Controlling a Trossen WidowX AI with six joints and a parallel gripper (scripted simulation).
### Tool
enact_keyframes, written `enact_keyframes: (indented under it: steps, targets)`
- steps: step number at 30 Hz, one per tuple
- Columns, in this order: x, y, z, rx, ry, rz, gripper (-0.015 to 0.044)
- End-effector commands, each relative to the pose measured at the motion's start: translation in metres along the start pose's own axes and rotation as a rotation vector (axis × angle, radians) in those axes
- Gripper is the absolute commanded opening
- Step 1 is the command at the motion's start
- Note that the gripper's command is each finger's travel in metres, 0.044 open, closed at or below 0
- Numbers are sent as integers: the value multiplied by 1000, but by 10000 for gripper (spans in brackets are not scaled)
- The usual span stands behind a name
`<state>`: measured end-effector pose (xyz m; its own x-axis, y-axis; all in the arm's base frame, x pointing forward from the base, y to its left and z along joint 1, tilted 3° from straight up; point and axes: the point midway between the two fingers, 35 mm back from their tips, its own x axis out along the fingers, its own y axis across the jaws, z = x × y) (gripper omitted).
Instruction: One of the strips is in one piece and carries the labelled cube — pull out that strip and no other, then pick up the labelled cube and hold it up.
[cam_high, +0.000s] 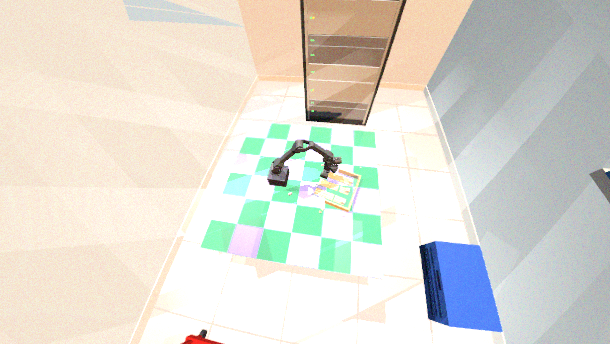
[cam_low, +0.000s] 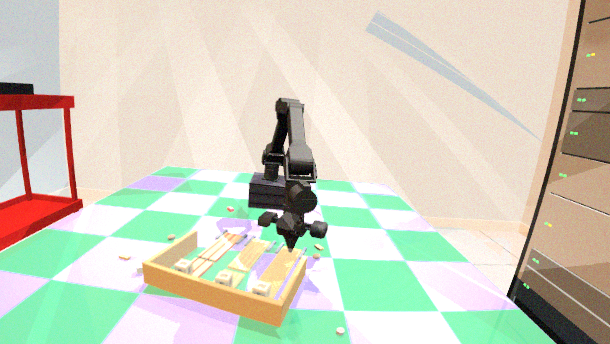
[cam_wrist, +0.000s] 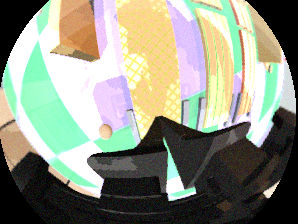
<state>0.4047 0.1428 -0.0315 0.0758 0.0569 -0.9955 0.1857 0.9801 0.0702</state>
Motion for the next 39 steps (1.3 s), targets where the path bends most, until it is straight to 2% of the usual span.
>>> enact_keyframes:
  steps: [1, 39]
  targets:
    - [2, 0, -10, 3, 10, -3, 0]
    - [5, 0, -68, 3, 14, -3, 0]
